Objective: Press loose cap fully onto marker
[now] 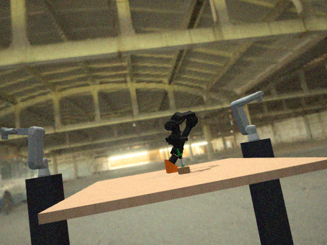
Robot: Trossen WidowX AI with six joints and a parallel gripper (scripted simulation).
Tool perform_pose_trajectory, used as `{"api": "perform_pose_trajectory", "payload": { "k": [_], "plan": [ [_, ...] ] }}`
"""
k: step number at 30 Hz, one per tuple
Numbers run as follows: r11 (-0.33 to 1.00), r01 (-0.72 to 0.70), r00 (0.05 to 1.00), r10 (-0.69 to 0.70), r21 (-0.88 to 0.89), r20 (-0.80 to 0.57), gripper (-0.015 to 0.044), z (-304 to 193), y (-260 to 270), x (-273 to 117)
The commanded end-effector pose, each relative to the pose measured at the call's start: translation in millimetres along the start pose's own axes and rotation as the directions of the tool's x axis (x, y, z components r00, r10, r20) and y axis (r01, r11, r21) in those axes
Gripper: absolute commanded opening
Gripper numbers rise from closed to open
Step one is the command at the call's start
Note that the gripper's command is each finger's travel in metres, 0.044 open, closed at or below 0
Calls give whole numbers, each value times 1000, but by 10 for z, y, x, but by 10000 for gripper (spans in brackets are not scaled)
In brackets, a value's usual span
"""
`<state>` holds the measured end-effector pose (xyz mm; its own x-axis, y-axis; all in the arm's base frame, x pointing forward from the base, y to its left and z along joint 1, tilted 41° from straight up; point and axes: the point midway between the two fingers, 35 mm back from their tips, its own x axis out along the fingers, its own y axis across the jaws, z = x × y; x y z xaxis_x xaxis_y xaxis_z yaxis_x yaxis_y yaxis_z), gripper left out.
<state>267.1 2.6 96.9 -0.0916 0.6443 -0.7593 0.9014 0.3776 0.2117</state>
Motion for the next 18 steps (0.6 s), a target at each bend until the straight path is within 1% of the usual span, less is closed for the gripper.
{"api": "perform_pose_trajectory", "payload": {
  "k": [1,18],
  "plan": [
    [1000,-2,1000,2,6,-3,0,-82,-15,-25],
    [1000,-2,1000,2,6,-3,0,-77,-7,156]
  ]
}}
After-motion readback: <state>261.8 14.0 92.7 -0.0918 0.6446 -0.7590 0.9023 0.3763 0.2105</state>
